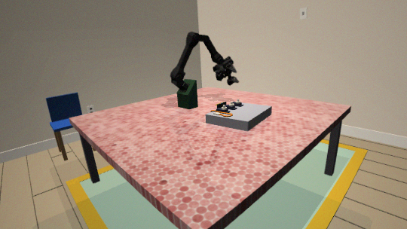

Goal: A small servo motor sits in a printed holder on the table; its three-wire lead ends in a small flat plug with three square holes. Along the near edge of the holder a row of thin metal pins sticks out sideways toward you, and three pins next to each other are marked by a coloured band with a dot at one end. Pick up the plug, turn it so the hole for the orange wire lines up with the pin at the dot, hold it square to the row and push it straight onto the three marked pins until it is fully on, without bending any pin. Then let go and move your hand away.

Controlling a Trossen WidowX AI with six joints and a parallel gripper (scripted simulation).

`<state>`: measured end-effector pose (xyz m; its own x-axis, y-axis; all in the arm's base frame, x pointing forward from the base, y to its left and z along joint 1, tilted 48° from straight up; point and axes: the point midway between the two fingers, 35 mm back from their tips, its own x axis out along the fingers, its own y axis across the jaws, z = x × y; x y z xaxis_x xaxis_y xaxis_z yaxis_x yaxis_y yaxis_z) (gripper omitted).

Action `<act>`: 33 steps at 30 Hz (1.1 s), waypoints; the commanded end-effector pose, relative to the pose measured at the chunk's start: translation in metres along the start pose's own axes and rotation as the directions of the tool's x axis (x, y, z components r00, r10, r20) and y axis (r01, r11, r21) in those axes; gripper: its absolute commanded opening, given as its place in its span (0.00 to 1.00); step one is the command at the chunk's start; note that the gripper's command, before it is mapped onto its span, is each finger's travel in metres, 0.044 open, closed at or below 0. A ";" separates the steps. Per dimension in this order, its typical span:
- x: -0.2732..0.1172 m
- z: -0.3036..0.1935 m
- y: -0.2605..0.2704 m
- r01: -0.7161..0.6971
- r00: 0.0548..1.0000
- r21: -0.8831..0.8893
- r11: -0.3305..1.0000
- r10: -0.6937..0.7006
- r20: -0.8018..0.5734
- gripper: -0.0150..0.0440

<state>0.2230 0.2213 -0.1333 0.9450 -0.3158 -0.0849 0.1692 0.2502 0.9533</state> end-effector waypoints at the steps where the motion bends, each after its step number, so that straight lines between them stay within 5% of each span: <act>1: 0.000 0.000 0.000 0.001 1.000 0.003 1.000 -0.001 0.001 0.89; 11: 0.006 0.000 0.002 0.057 0.998 0.123 0.991 -0.060 0.021 0.45; 33: 0.046 0.006 0.045 0.130 0.956 0.727 0.675 -0.279 0.088 0.45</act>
<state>0.2680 0.2139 -0.0983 0.8415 -0.4491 -0.3002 0.0620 -0.4717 0.8796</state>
